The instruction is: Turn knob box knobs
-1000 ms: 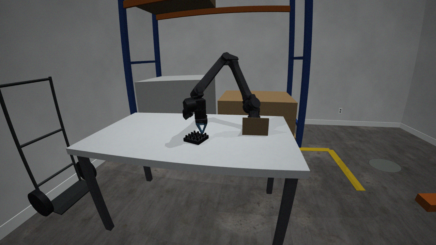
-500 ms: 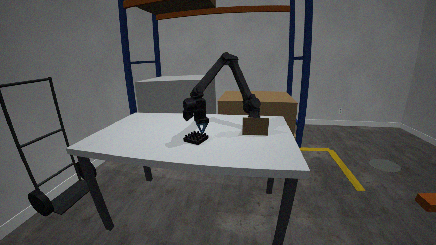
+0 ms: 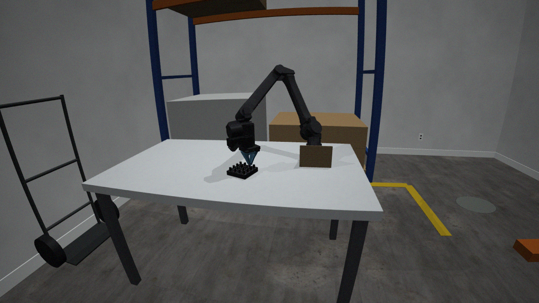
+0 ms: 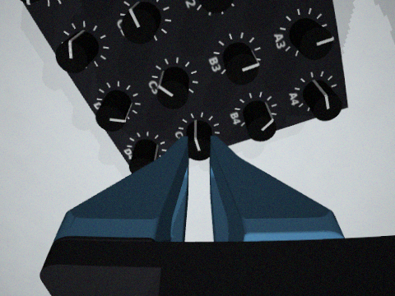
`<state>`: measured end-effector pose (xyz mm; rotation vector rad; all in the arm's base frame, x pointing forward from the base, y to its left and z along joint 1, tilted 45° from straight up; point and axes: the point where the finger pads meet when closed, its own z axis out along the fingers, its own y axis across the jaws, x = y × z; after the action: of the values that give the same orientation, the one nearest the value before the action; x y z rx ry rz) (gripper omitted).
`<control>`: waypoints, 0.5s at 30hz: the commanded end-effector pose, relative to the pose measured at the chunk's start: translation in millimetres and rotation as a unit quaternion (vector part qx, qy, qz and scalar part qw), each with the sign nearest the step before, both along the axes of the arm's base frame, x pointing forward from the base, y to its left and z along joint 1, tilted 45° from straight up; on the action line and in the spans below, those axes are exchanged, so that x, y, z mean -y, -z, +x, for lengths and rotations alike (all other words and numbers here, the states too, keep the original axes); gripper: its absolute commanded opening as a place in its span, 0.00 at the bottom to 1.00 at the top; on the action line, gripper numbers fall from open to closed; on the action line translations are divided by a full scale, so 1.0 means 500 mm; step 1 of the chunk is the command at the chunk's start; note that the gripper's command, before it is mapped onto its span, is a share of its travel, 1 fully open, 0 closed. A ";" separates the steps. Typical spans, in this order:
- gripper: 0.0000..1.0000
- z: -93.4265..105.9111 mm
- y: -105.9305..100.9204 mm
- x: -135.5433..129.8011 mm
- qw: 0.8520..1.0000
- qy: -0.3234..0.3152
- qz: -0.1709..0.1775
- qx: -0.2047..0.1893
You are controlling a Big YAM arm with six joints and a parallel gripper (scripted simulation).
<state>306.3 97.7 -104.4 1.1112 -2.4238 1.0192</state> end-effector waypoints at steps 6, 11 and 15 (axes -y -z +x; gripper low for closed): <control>0.07 0.012 0.005 -0.001 0.999 -0.036 0.006 -0.038; 0.07 0.012 0.005 -0.001 0.998 -0.044 0.005 -0.046; 0.07 0.012 0.005 -0.001 0.998 -0.046 0.005 -0.048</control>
<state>306.4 97.7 -104.4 1.2452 -2.3215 0.9795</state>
